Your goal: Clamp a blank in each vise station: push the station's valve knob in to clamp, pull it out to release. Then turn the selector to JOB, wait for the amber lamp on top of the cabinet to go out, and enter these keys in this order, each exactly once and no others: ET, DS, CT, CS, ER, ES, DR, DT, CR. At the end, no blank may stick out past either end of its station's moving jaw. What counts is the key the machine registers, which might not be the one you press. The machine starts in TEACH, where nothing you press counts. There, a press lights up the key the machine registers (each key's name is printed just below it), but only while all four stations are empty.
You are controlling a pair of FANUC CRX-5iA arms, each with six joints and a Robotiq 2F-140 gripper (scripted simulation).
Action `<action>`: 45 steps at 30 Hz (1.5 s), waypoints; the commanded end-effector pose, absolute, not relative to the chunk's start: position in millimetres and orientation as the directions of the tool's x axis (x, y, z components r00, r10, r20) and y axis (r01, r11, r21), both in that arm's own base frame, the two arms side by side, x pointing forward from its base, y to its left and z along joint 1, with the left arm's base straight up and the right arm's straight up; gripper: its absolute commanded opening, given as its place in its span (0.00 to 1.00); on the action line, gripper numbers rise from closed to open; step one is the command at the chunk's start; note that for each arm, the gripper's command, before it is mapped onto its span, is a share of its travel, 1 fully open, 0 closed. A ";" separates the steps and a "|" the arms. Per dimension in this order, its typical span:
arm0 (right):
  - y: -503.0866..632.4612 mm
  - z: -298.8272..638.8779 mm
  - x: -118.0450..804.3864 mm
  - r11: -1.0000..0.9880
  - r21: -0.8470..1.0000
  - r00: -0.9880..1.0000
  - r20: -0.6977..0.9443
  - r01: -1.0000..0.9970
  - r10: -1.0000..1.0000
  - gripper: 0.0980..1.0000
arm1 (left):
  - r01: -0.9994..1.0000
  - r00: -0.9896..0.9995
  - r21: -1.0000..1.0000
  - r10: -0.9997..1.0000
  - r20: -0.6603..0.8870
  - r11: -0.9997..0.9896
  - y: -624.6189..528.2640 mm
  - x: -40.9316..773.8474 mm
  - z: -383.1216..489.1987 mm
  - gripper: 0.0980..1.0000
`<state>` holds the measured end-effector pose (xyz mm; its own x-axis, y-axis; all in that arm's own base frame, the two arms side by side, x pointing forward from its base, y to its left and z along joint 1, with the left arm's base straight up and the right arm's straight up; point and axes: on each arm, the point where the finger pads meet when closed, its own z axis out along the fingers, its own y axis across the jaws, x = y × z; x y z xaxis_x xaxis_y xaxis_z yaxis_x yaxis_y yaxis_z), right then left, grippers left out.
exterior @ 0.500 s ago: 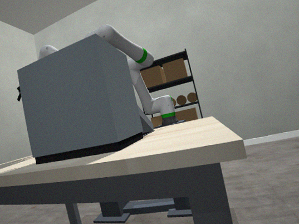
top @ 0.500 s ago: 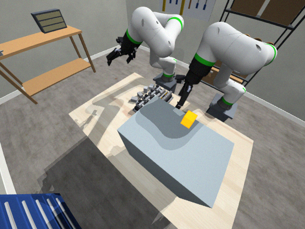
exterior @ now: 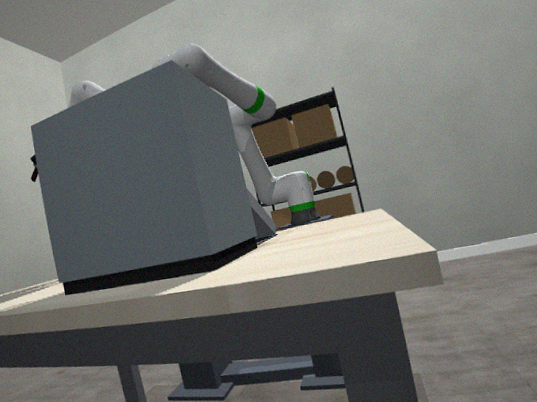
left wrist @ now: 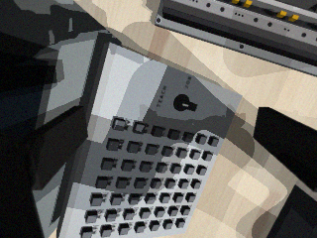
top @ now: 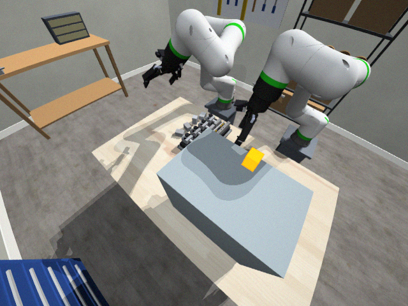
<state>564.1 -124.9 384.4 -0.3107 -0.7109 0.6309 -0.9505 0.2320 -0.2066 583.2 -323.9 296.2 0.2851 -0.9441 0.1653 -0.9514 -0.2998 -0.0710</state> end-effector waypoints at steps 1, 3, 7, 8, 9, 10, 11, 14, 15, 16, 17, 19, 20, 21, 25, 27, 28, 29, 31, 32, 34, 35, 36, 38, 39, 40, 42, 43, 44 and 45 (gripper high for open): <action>-125.1 385.5 564.1 0.232 -0.208 -0.312 0.630 -0.950 -0.711 1.00 | -0.951 0.285 -0.072 -0.944 0.167 -0.300 -324.2 583.3 297.6 1.00; -125.1 385.5 564.1 0.232 -0.208 -0.312 0.630 -0.950 -0.711 1.00 | -0.951 0.285 -0.072 -0.944 0.167 -0.300 -324.2 583.3 297.8 1.00; -125.1 385.5 564.1 0.232 -0.208 -0.312 0.630 -0.950 -0.711 1.00 | -0.951 0.285 -0.072 -0.944 0.167 -0.300 -324.1 583.2 309.8 1.00; -125.1 385.5 564.1 0.232 -0.208 -0.312 0.630 -0.950 -0.711 1.00 | -0.951 0.285 -0.072 -0.944 0.167 -0.300 -324.1 583.2 313.5 1.00; -125.1 385.5 564.1 0.232 -0.208 -0.312 0.630 -0.950 -0.711 1.00 | -0.951 0.285 -0.072 -0.944 0.167 -0.300 -324.1 583.2 316.1 1.00; -125.1 385.5 564.1 0.232 -0.208 -0.312 0.630 -0.950 -0.711 1.00 | -0.951 0.285 -0.072 -0.944 0.167 -0.300 -324.1 583.2 317.3 1.00; -125.1 385.5 564.1 0.232 -0.208 -0.312 0.630 -0.950 -0.711 1.00 | -0.951 0.285 -0.072 -0.944 0.167 -0.300 -324.1 583.2 317.5 1.00; -125.1 385.5 564.1 0.232 -0.208 -0.312 0.630 -0.950 -0.711 1.00 | -0.949 0.290 -0.072 -0.942 0.169 -0.306 -323.8 583.0 317.4 1.00; -125.1 385.5 564.1 0.232 -0.208 -0.312 0.630 -0.950 -0.711 1.00 | -0.947 0.298 -0.071 -0.939 0.171 -0.313 -323.4 582.8 317.1 1.00; -125.1 385.5 564.1 0.232 -0.208 -0.312 0.630 -0.950 -0.711 1.00 | -0.943 0.309 -0.069 -0.935 0.175 -0.325 -322.7 582.4 316.7 1.00; -125.1 385.5 564.1 0.232 -0.208 -0.312 0.630 -0.950 -0.711 1.00 | -0.937 0.326 -0.066 -0.928 0.180 -0.342 -321.7 581.8 316.2 1.00; -125.1 385.5 564.1 0.232 -0.208 -0.312 0.630 -0.950 -0.711 1.00 | -0.937 0.326 -0.066 -0.928 0.180 -0.342 -321.7 581.8 316.2 1.00; -125.1 385.5 564.1 0.232 -0.208 -0.312 0.630 -0.950 -0.711 1.00 | -0.929 0.347 -0.063 -0.919 0.187 -0.364 -320.3 581.0 315.5 1.00; -125.1 385.5 564.1 0.232 -0.208 -0.312 0.630 -0.950 -0.711 1.00 | -0.918 0.375 -0.058 -0.906 0.195 -0.393 -318.6 580.0 314.5 1.00; -125.1 385.5 564.1 0.232 -0.208 -0.312 0.630 -0.950 -0.711 1.00 | -0.822 0.547 -0.019 -0.800 0.247 -0.568 -307.1 573.5 308.3 1.00; -125.1 385.5 564.1 0.232 -0.208 -0.312 0.630 -0.950 -0.711 1.00 | -0.733 0.656 0.015 -0.702 0.279 -0.680 -298.3 568.5 303.5 1.00; -125.1 385.5 564.1 0.232 -0.208 -0.312 0.630 -0.950 -0.711 1.00 | -0.706 0.684 0.026 -0.672 0.285 -0.708 -293.2 565.5 300.8 1.00; -125.1 385.5 564.1 0.232 -0.208 -0.312 0.630 -0.950 -0.711 1.00 | -0.674 0.714 0.039 -0.637 0.290 -0.738 -287.7 562.4 297.8 1.00; -125.1 385.5 564.1 0.232 -0.208 -0.312 0.630 -0.950 -0.711 1.00 | -0.602 0.774 0.069 -0.559 0.298 -0.796 -275.8 555.6 291.4 1.00; -125.1 385.5 564.1 0.232 -0.208 -0.312 0.630 -0.950 -0.711 1.00 | -0.563 0.801 0.084 -0.518 0.300 -0.822 -269.6 552.1 288.0 1.00; -125.1 385.5 564.1 0.232 -0.208 -0.312 0.630 -0.950 -0.711 1.00 | -0.484 0.849 0.113 -0.434 0.300 -0.868 -257.0 544.9 281.2 1.00; -125.1 385.5 564.1 0.232 -0.208 -0.312 0.630 -0.950 -0.711 1.00 | -0.484 0.849 0.113 -0.434 0.300 -0.868 -257.0 544.9 281.2 1.00; -125.1 385.5 564.1 0.232 -0.208 -0.312 0.630 -0.950 -0.711 1.00 | -0.484 0.849 0.113 -0.434 0.300 -0.868 -257.0 544.9 281.2 1.00; -125.1 385.5 564.1 0.232 -0.208 -0.312 0.630 -0.950 -0.711 1.00 | -0.327 0.916 0.165 -0.269 0.297 -0.931 -244.6 537.8 274.5 1.00; -125.1 385.5 564.1 0.232 -0.208 -0.312 0.630 -0.950 -0.711 1.00 | -0.287 0.928 0.178 -0.227 0.294 -0.941 -238.6 534.3 271.2 1.00; -125.1 385.5 564.1 0.232 -0.208 -0.312 0.630 -0.950 -0.711 1.00 | -0.241 0.939 0.192 -0.179 0.292 -0.951 -232.8 531.0 268.1 1.00; -125.1 385.5 564.1 0.232 -0.208 -0.312 0.630 -0.950 -0.711 1.00 | -0.147 0.955 0.220 -0.080 0.286 -0.964 -221.9 524.8 262.2 1.00; -125.1 385.5 564.1 0.232 -0.208 -0.312 0.630 -0.950 -0.711 1.00 | -0.099 0.959 0.234 -0.030 0.281 -0.967 -216.8 521.8 259.4 1.00; -125.1 385.5 564.1 0.232 -0.208 -0.312 0.630 -0.950 -0.711 1.00 | -0.051 0.961 0.247 0.019 0.276 -0.968 -211.9 519.1 256.8 1.00; -125.1 385.5 564.1 0.232 -0.208 -0.312 0.630 -0.950 -0.711 1.00 | -0.003 0.960 0.260 0.070 0.271 -0.966 -207.4 516.4 254.3 1.00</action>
<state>564.1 -124.9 384.4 -0.3107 -0.7109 0.6309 -0.9505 0.2320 -0.2066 528.1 -229.0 262.9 0.9555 -0.1583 0.2489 -0.2105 -0.9569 0.1998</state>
